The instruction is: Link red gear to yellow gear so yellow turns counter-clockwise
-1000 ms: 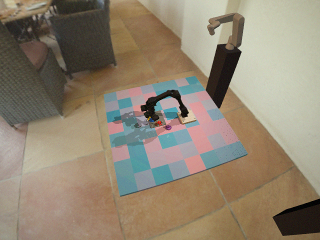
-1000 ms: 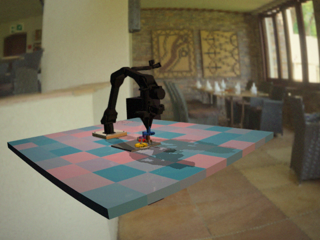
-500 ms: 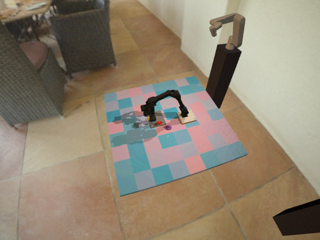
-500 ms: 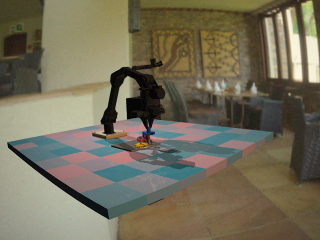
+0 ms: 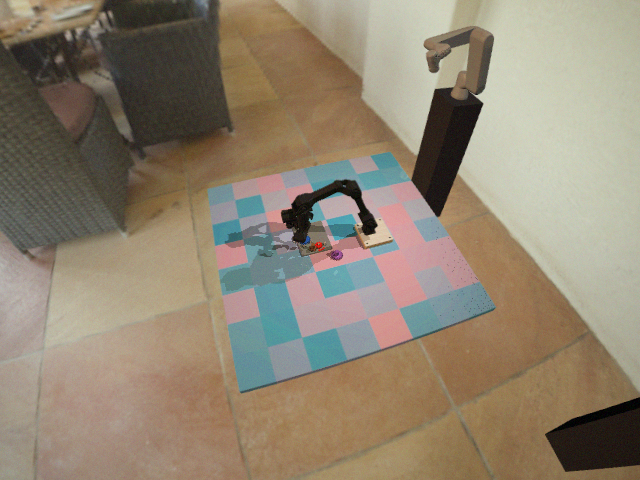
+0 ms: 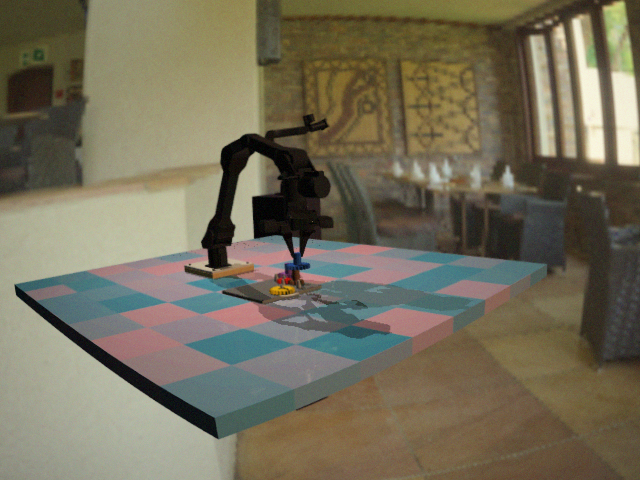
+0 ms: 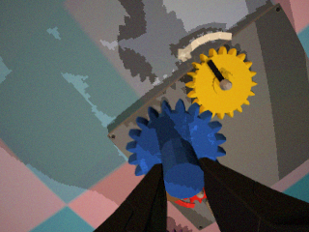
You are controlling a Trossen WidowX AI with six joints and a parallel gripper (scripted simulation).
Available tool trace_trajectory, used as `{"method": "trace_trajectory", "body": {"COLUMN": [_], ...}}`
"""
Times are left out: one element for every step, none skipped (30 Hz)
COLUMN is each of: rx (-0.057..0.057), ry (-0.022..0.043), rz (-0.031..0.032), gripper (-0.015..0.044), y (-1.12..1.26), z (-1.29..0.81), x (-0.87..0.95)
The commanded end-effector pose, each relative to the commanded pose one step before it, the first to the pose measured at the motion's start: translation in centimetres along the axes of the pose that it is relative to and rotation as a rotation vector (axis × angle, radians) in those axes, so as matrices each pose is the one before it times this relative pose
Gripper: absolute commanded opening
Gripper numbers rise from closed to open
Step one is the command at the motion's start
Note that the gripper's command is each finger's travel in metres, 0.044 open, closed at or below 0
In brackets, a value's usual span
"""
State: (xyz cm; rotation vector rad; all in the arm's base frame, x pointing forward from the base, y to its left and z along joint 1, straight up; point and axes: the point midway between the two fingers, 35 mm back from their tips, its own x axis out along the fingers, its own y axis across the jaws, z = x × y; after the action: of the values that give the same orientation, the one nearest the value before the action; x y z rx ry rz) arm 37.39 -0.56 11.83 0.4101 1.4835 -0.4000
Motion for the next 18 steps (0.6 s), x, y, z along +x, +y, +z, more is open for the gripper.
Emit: {"method": "trace_trajectory", "body": {"rx": [0.0413, 0.0, 0.0, -0.0018, -0.0034, -0.0056, -0.0083, -0.0094, -0.0108, -0.0123, -0.0137, -0.014, -0.013, -0.0115, -0.0099, -0.008, -0.0061, -0.004], "ry": [0.00283, 0.0, -0.00001, 0.0, 0.0, 0.0, 0.0, 0.0, 0.0, 0.00001, 0.00001, 0.00001, 0.00001, 0.00001, 0.0, 0.0, 0.0, 0.0], "rz": [0.00205, 0.0, 0.0, 0.0, 0.0, 0.00001, 0.00001, 0.00001, 0.00001, 0.0, 0.0, 0.0, -0.00001, -0.00001, -0.00001, -0.00001, -0.00001, -0.00001], "gripper": [0.0, 0.0, 0.0, 0.0, 0.0, 0.0, 0.0, 0.0, 0.0, 0.0, 0.0, 0.0, 0.0, 0.0, 0.0, 0.0, 0.0, 0.0], "y": [0.035, 0.0, 0.005, 0.005, 0.006, 0.007, 0.008, 0.006, 0.005, 0.003, 0.001, -0.003, -0.006, -0.008, -0.01, -0.011, -0.011, -0.01], "z": [-0.022, 0.0, 0.007, 0.003, 0.002, 0.0, -0.002, -0.004, -0.006, -0.008, -0.009, -0.009, -0.008, -0.006, -0.004, -0.001, 0.002, 0.005], "x": [-0.031, 0.0, 0.019, 0.025, 0.037, 0.055, 0.079, 0.088, 0.102, 0.12, 0.14, 0.152, 0.155, 0.155, 0.154, 0.154, 0.153, 0.153]}}
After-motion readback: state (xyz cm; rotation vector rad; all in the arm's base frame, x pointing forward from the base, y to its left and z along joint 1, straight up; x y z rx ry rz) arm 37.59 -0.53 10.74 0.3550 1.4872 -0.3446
